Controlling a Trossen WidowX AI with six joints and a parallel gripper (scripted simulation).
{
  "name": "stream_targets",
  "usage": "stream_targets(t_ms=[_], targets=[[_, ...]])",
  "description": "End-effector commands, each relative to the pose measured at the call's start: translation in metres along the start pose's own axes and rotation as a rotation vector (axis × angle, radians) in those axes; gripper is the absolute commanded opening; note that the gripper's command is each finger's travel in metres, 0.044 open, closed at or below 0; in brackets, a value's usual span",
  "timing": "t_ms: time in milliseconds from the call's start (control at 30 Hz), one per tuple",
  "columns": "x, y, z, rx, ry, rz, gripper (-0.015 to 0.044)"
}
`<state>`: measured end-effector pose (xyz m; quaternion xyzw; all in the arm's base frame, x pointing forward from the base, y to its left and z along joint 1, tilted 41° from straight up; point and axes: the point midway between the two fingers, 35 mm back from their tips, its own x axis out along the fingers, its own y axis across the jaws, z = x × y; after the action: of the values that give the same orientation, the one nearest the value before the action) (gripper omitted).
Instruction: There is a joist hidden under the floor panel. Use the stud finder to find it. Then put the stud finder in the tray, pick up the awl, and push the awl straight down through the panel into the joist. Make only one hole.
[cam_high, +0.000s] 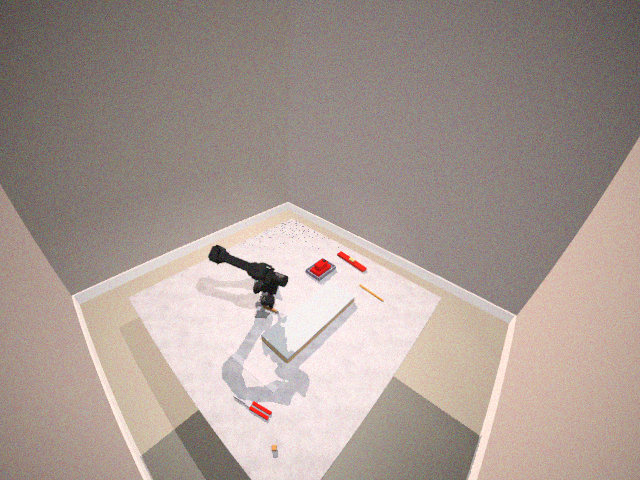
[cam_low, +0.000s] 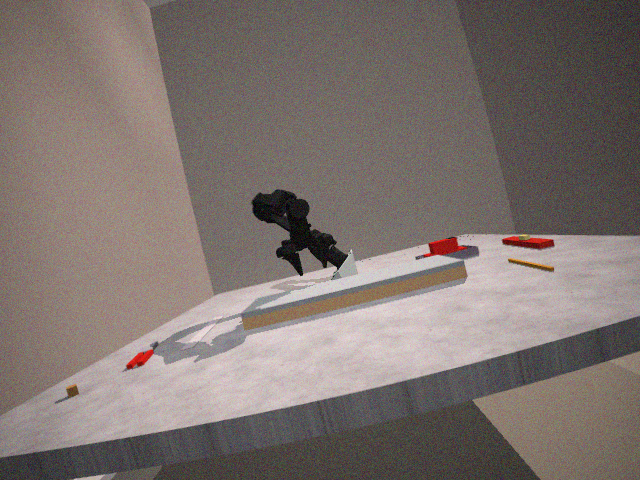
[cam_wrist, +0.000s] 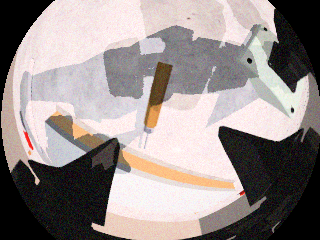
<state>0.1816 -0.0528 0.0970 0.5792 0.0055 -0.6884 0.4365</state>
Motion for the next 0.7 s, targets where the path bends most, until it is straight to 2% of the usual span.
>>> stream_targets(t_ms=[0,667], targets=[[0.0081,0.0009,0.0333,0.339,-0.036,0.038,0.044],[0.0077,-0.0001,0.0399,0.338,-0.037,0.038,0.044]])
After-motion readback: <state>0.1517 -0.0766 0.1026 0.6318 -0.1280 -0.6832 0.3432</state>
